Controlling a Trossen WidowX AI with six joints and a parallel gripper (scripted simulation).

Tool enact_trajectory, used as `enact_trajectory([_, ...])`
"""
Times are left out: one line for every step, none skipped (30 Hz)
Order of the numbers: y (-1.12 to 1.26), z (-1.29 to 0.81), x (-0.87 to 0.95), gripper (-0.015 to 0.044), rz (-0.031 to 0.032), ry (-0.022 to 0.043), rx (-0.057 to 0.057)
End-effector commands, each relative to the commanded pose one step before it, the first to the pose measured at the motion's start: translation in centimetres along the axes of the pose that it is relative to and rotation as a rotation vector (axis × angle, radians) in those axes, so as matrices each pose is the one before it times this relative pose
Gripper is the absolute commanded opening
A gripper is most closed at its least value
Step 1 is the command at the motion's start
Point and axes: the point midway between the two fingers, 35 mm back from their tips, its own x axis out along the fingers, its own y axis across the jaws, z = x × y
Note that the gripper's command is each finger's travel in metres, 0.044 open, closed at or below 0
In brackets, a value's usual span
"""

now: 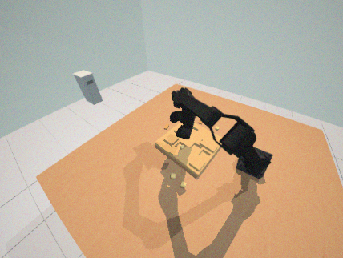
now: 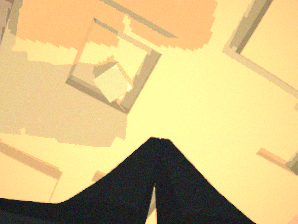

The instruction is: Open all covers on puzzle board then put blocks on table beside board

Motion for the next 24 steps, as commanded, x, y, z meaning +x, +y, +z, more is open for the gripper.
enact_trajectory([3.063,0.825,0.319,0.0,0.03242,0.01287,0.7854])
enact_trajectory([0.091,-0.058,0.008,0.0,0.00066,0.00061,0.0515])
enact_trajectory([-0.024,0.03,0.007,0.0,0.00045,0.00045,0.0317])
enact_trajectory([-0.009,0.012,0.003,0.0,0.00017,0.00018,0.0123])
enact_trajectory([0.0,0.0,0.0,0.0,0.0,0.0,0.0])
enact_trajectory([0.0,0.0,0.0,0.0,0.0,0.0,0.0])
enact_trajectory([0.0,0.0,0.0,0.0,0.0,0.0,0.0])
enact_trajectory([0.0,0.0,0.0,0.0,0.0,0.0,0.0])
enact_trajectory([0.0,0.0,0.0,0.0,0.0,0.0,0.0])
enact_trajectory([0.0,0.0,0.0,0.0,0.0,0.0,0.0])
enact_trajectory([0.0,0.0,0.0,0.0,0.0,0.0,0.0])
enact_trajectory([0.0,0.0,0.0,0.0,0.0,0.0,0.0])
enact_trajectory([0.0,0.0,0.0,0.0,0.0,0.0,0.0])
enact_trajectory([0.0,0.0,0.0,0.0,0.0,0.0,0.0])
enact_trajectory([0.0,0.0,0.0,0.0,0.0,0.0,0.0])
enact_trajectory([0.0,0.0,0.0,0.0,0.0,0.0,0.0])
enact_trajectory([0.0,0.0,0.0,0.0,0.0,0.0,0.0])
enact_trajectory([0.0,0.0,0.0,0.0,0.0,0.0,0.0])
enact_trajectory([0.0,0.0,0.0,0.0,0.0,0.0,0.0])
enact_trajectory([0.0,0.0,0.0,0.0,0.0,0.0,0.0])
enact_trajectory([0.0,0.0,0.0,0.0,0.0,0.0,0.0])
enact_trajectory([-0.002,0.005,0.073,0.0,-0.00001,-0.00003,0.0])
enact_trajectory([-0.004,0.01,0.149,0.0,-0.00003,-0.00006,0.0])
enact_trajectory([-0.007,0.013,0.23,0.0,-0.00003,-0.00009,0.0])
